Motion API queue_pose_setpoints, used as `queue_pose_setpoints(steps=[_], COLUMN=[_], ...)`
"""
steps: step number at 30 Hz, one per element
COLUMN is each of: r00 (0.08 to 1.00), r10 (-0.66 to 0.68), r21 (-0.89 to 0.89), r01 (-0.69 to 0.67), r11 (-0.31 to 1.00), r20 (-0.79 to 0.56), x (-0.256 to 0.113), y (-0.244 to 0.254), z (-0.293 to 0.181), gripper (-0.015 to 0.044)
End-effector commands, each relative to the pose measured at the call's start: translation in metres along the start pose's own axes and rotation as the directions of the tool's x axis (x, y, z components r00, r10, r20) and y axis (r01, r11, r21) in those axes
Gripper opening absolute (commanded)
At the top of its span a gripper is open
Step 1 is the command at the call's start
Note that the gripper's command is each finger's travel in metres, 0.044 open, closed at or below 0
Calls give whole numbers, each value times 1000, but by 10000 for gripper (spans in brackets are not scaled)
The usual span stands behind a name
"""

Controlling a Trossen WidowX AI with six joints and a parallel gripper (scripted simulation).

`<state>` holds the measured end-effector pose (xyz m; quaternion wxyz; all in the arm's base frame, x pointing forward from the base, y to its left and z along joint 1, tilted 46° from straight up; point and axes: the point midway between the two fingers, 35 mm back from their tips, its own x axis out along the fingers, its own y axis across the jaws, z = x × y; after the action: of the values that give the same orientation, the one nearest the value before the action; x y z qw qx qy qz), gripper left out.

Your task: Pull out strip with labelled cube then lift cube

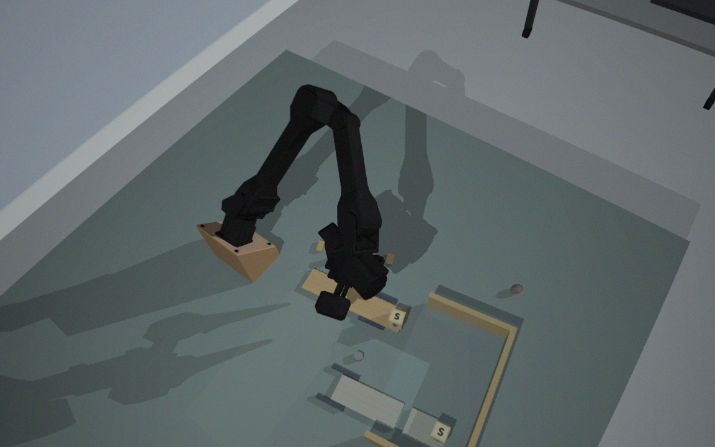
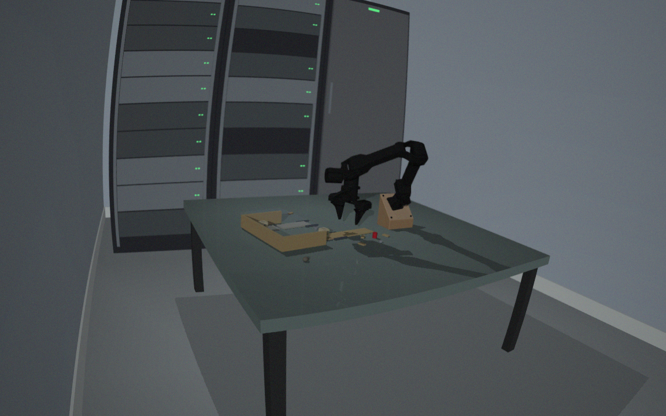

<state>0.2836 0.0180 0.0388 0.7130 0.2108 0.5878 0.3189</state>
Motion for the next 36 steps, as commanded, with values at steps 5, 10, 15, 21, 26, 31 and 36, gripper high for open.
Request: queue_pose_setpoints(steps=[5,10,15,21,26,31,36], r00=[1000,1000,1000,1000,1000,1000,1000], r10=[2,2,2,1,1,1,1], r21=[1,1,0,-1,-2,-2,-2], r01=[-2,-2,-2,-1,-1,-1,-1], r11=[1000,1000,1000,1000,1000,1000,1000], r20=[5,5,6,7,7,8,8], x=[-4,-6,-8,-11,-14,-16,-15], y=[-3,-6,-9,-12,-13,-15,-15], z=[28,44,60,80,96,112,115], gripper=[440,440,440,440,440,440,361])
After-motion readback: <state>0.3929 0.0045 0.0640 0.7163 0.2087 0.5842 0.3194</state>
